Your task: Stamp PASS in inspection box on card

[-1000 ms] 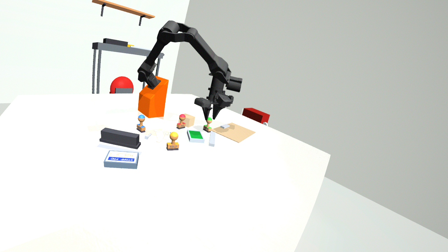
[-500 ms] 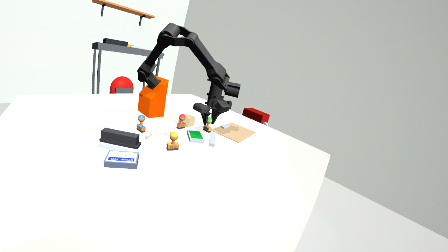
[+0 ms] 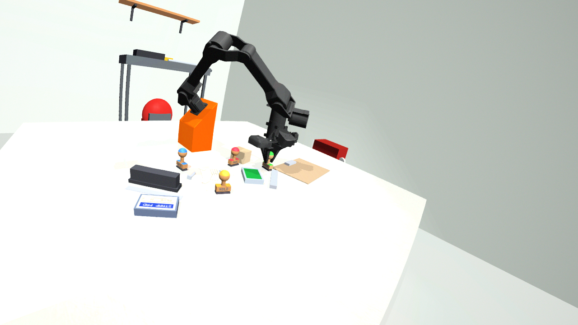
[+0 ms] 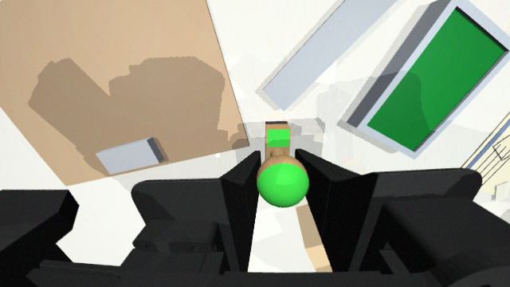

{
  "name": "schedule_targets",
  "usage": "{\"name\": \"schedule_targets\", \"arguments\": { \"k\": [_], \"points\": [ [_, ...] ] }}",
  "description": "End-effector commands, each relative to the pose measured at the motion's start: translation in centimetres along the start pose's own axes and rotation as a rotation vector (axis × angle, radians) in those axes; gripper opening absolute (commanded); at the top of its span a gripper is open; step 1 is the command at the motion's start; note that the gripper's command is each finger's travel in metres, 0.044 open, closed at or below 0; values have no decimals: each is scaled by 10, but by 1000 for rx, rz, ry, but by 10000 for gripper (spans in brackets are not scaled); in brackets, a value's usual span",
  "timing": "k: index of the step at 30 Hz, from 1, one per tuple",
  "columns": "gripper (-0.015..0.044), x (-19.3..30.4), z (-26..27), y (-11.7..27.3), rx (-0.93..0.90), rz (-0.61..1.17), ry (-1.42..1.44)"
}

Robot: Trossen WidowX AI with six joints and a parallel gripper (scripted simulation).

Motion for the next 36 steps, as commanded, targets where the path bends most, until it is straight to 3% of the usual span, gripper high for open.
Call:
{"name": "schedule_targets", "arguments": {
  "k": [1,6,36],
  "points": [
    [75,0,0,1,-1,-1,-1],
    [0,0,0,1,-1,-1,-1],
    [0,-1,1,16,-3,-1,-1]
  ]
}}
Point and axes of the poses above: the point midway between the two fingers, 35 mm back from their tips, its own y axis back along the fingers, its own z axis across the jaws, x = y × z, the point moved 10 cm from there along y, back along the fingers, and after that the axes turned 4 degrees about -y, right-handed, at the moved point
